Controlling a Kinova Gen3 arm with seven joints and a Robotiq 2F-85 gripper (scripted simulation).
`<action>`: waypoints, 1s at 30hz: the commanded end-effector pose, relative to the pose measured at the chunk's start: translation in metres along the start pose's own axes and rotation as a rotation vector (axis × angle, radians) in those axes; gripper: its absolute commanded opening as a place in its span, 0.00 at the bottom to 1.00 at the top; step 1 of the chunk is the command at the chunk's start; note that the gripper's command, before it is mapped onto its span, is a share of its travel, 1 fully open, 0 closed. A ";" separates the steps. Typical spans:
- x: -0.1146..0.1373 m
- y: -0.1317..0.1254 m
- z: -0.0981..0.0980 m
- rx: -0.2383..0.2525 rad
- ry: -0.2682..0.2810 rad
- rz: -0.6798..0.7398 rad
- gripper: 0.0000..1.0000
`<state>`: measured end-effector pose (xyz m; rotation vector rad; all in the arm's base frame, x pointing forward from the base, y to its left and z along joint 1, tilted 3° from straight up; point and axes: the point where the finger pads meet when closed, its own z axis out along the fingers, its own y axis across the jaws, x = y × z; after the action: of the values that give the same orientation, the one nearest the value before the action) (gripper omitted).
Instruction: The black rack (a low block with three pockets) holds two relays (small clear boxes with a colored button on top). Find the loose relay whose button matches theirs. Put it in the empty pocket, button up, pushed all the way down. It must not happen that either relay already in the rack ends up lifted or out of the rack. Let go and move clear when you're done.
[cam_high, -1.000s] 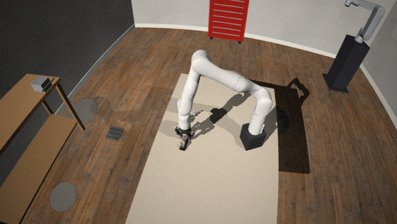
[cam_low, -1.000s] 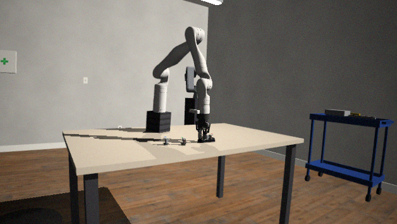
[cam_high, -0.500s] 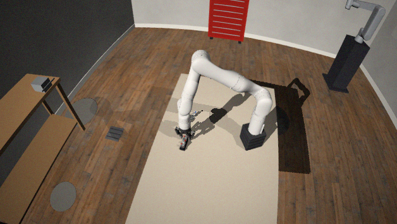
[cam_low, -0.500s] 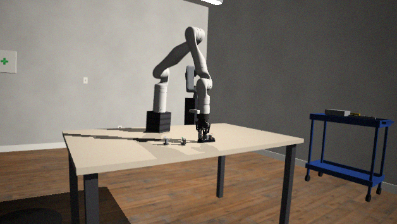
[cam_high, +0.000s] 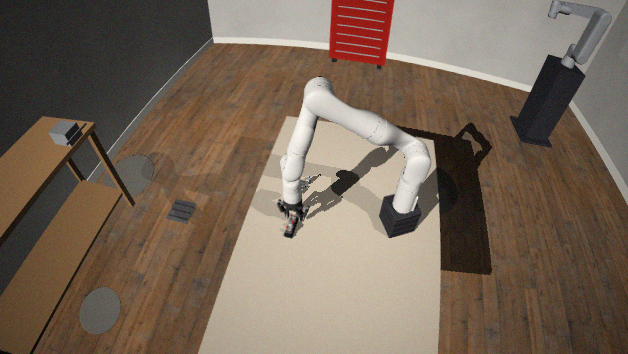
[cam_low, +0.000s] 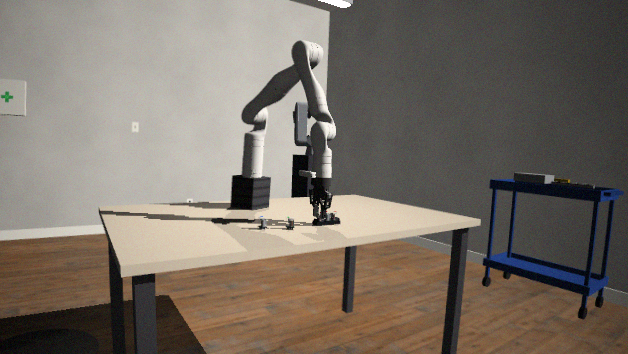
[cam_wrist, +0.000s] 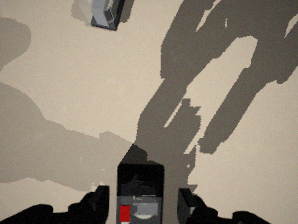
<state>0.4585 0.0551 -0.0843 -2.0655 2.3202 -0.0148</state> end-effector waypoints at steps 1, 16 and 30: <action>0.000 -0.003 -0.009 0.009 -0.002 0.001 0.53; 0.000 -0.003 -0.050 0.009 -0.002 0.001 0.53; 0.000 -0.003 -0.073 0.009 -0.002 0.001 0.53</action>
<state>0.4564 0.0540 -0.0163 -2.0650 2.3196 -0.0153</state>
